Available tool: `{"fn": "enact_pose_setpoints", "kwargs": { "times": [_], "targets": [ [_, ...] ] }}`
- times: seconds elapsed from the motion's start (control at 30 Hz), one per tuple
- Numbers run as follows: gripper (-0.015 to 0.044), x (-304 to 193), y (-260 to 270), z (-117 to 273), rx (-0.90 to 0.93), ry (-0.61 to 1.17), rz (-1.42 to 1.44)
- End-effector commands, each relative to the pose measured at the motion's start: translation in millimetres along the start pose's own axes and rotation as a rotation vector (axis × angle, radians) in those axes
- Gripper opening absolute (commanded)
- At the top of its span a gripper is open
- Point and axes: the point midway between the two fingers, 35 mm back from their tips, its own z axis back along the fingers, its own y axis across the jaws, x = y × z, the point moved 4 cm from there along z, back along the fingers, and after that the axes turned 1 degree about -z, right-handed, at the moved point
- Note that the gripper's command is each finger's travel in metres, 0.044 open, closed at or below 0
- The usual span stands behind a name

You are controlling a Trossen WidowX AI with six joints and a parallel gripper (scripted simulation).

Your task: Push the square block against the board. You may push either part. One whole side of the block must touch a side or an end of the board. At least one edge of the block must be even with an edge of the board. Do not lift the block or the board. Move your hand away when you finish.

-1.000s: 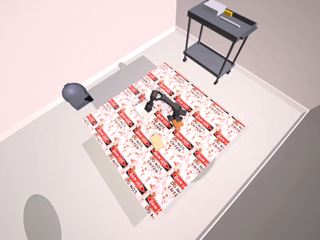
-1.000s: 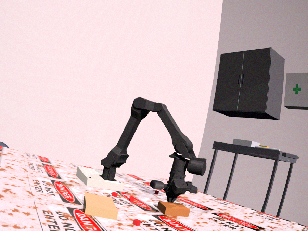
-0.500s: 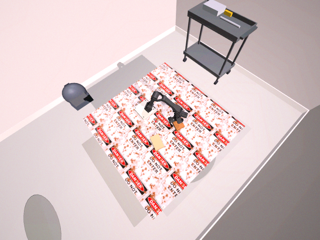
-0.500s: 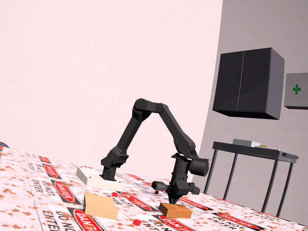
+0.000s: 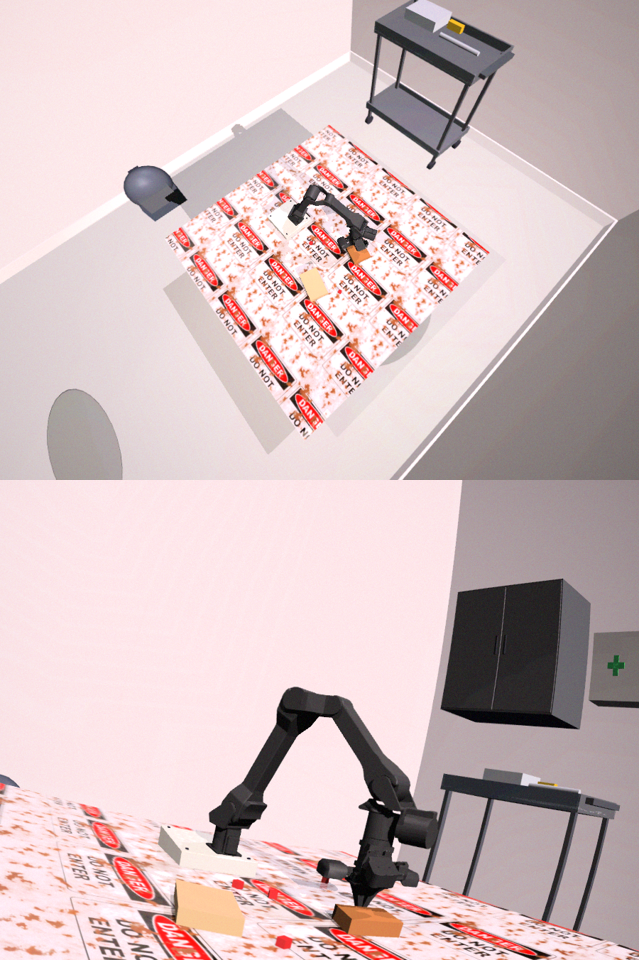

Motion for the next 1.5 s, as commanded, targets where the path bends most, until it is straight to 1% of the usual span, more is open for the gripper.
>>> {"fn": "enact_pose_setpoints", "kwargs": {
  "times": [0.0,0.53,1.47],
  "targets": [
    [0.0,8,-1,-3,-0.007,0.001,0.003],
    [0.0,27,-3,-3,-0.007,-0.001,0.003],
    [0.0,-17,-2,-4,-0.007,0.003,0.003]
  ]
}}
